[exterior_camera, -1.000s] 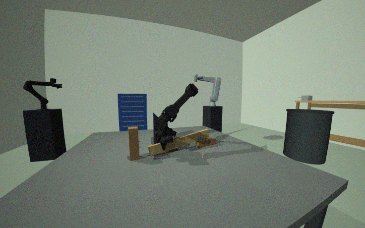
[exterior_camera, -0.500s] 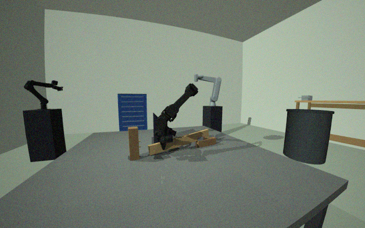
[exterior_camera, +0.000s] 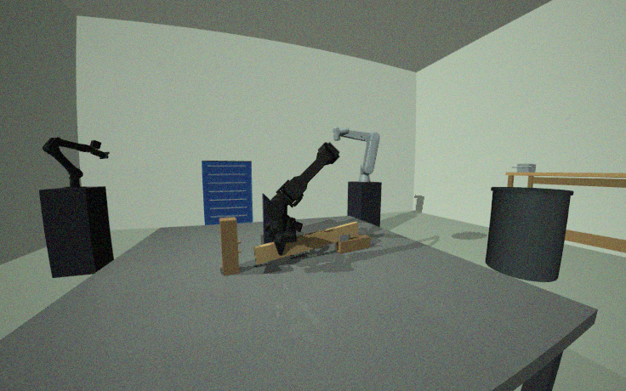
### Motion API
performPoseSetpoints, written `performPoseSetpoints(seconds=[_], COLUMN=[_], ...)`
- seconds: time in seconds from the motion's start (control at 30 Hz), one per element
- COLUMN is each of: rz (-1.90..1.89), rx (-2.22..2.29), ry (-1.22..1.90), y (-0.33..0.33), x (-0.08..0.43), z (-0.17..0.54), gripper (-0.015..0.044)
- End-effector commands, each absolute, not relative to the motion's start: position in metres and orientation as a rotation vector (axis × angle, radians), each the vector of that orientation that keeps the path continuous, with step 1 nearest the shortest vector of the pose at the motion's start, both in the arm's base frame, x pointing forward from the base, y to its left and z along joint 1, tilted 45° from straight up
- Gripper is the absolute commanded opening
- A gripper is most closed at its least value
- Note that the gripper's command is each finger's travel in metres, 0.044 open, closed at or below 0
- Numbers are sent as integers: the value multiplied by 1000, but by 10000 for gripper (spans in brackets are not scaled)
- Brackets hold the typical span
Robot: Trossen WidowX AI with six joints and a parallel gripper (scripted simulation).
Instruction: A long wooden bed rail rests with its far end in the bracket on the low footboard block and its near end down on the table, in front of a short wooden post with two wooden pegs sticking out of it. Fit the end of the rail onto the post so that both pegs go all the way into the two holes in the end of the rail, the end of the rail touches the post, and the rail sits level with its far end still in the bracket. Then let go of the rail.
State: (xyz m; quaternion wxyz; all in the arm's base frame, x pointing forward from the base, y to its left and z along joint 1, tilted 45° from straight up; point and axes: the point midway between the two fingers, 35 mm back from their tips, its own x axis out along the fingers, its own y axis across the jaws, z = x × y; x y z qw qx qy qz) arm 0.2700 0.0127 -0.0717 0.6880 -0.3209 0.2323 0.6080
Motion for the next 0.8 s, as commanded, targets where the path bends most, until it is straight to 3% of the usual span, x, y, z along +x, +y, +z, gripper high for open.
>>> performPoseSetpoints(seconds=[0.0,0.77], rz=[1352,1352], rx=[-722,-723], ry=[509,510], y=[9,1], x=[274,273], z=[-68,-59], gripper=[0,0])
